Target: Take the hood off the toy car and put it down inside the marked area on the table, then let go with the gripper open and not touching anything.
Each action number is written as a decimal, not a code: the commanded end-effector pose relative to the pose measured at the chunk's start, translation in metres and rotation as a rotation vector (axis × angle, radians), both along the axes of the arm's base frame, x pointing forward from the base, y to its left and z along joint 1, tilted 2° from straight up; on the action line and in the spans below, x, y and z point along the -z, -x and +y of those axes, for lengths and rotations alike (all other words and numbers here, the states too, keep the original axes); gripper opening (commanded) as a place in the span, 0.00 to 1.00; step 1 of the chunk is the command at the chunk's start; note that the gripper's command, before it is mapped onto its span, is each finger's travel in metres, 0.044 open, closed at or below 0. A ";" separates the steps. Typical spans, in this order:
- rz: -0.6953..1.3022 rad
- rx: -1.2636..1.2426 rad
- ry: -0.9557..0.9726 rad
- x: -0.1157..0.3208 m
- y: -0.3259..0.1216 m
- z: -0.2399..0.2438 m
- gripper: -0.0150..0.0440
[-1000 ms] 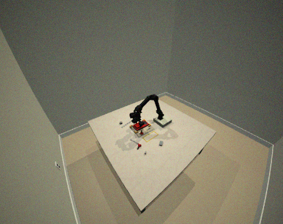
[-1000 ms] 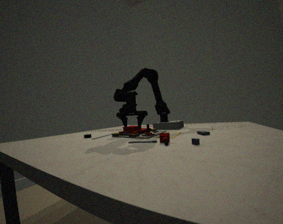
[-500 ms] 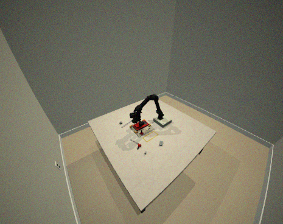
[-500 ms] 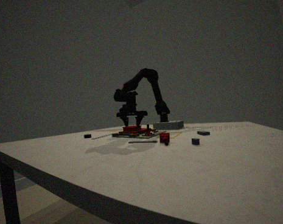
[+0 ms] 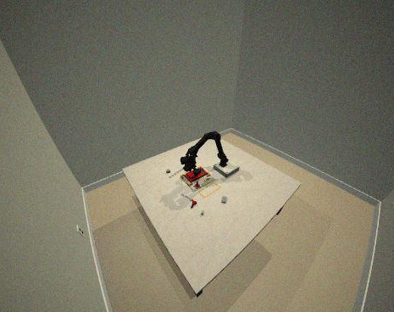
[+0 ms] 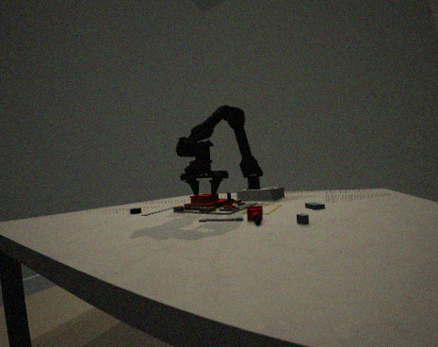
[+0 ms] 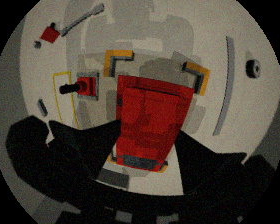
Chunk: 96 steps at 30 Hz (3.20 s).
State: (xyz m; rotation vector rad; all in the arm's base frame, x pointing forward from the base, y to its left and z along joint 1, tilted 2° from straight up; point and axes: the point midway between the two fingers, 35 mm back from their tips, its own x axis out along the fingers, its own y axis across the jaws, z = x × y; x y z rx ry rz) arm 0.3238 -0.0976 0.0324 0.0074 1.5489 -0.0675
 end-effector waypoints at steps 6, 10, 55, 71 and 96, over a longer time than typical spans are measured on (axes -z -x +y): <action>-0.008 0.000 0.002 -0.010 -0.001 0.000 0.25; -0.008 0.000 0.002 -0.012 -0.001 0.000 0.25; -0.001 -0.004 -0.003 -0.061 -0.007 0.036 0.25; -0.005 -0.032 -0.014 -0.063 -0.010 0.119 0.25; -0.006 0.000 -0.018 -0.063 0.017 0.225 0.25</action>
